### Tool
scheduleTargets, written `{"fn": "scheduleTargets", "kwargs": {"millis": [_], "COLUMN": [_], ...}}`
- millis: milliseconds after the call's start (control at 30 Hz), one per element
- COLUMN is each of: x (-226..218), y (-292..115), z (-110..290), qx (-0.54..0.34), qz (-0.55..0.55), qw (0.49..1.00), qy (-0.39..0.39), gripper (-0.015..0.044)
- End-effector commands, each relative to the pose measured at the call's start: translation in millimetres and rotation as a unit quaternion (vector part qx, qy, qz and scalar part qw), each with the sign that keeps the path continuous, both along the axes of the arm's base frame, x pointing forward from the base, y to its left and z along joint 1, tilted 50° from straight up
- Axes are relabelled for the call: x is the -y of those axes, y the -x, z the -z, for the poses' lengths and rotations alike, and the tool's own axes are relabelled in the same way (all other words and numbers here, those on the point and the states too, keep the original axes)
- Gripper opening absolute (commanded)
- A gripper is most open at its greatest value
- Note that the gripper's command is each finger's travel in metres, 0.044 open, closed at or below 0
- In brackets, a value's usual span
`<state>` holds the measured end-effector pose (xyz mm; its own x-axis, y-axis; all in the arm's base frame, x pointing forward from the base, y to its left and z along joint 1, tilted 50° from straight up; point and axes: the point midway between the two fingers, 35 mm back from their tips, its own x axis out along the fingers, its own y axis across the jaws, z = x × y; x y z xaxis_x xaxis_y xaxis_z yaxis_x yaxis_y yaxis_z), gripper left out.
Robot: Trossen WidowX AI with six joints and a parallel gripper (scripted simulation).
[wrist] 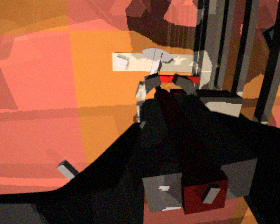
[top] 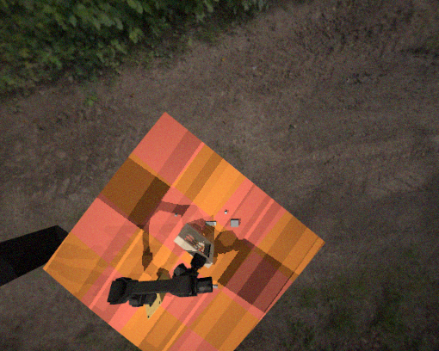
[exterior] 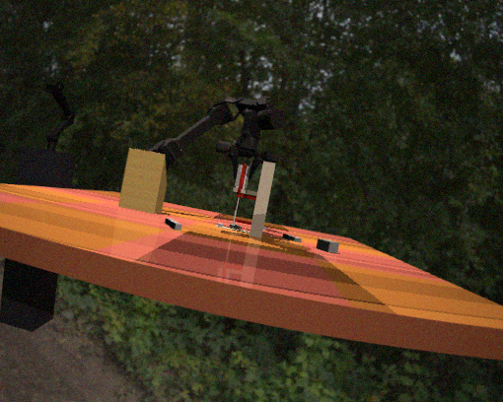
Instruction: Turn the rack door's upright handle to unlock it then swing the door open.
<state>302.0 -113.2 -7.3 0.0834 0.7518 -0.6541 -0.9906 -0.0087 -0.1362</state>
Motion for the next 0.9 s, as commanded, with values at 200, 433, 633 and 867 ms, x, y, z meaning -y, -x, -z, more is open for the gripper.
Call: {"fn": "scheduleTargets", "kwargs": {"millis": [200, 433, 633, 867], "x": [-0.2, -0.2, -0.2, -1.3], "y": [0.0, 0.0, 0.0, 2.7], "z": [0.0, 0.0, 0.0, -1.0], "qx": [0.002, 0.002, 0.002, -0.027], "qz": [-0.001, -0.001, -0.001, 0.024], "qw": [1.000, 1.000, 1.000, 0.999], "qy": [-0.001, -0.001, -0.001, -0.004], "gripper": [0.0109, 0.0063, 0.0024, 0.0024]}}
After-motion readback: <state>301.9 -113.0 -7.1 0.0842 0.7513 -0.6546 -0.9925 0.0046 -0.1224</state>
